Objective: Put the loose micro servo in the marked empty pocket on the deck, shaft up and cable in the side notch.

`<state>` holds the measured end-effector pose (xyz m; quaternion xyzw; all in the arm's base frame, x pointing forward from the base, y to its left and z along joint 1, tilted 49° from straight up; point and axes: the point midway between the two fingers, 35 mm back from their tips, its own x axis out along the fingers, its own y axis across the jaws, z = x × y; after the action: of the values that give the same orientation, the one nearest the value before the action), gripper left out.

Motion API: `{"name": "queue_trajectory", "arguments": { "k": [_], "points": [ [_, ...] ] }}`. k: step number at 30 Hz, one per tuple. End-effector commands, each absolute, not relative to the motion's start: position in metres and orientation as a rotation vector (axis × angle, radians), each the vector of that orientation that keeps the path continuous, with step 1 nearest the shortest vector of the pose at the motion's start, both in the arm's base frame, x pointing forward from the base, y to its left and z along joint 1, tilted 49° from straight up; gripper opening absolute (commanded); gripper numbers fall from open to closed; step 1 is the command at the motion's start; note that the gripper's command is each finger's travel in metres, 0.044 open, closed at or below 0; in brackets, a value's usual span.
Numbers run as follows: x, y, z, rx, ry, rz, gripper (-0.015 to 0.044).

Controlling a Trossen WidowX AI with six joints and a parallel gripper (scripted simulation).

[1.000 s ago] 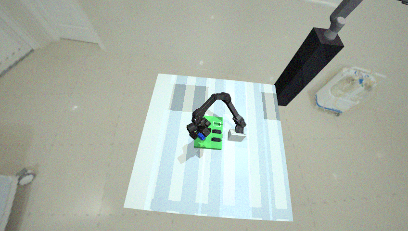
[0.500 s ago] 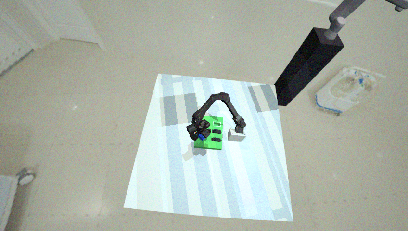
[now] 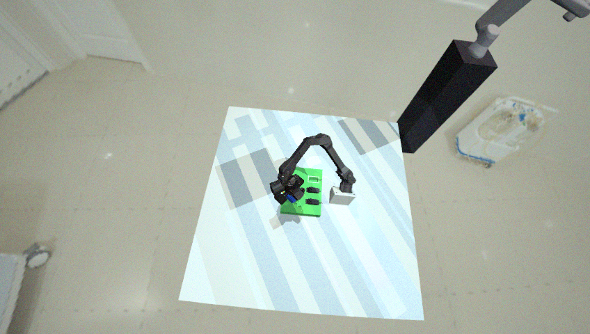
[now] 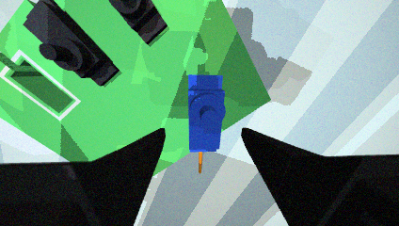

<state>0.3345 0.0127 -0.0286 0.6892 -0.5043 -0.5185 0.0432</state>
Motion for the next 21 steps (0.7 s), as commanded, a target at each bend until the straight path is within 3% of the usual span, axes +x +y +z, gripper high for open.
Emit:
{"name": "queue_trajectory", "arguments": {
  "k": [1, 8, 13, 17, 21],
  "points": [
    [0.335, 0.012, -0.029, 2.106, -1.537, -1.579, 0.0309],
    [0.335, 0.012, -0.029, 2.106, -1.537, -1.579, 0.0125],
    [0.335, 0.012, -0.029, 2.106, -1.537, -1.579, 0.0092],
    [0.336, 0.018, -0.023, 2.106, -1.537, -1.580, 0.0000],
    [0.333, 0.031, -0.007, 2.106, -1.537, -1.581, 0.0000]
  ]
}}
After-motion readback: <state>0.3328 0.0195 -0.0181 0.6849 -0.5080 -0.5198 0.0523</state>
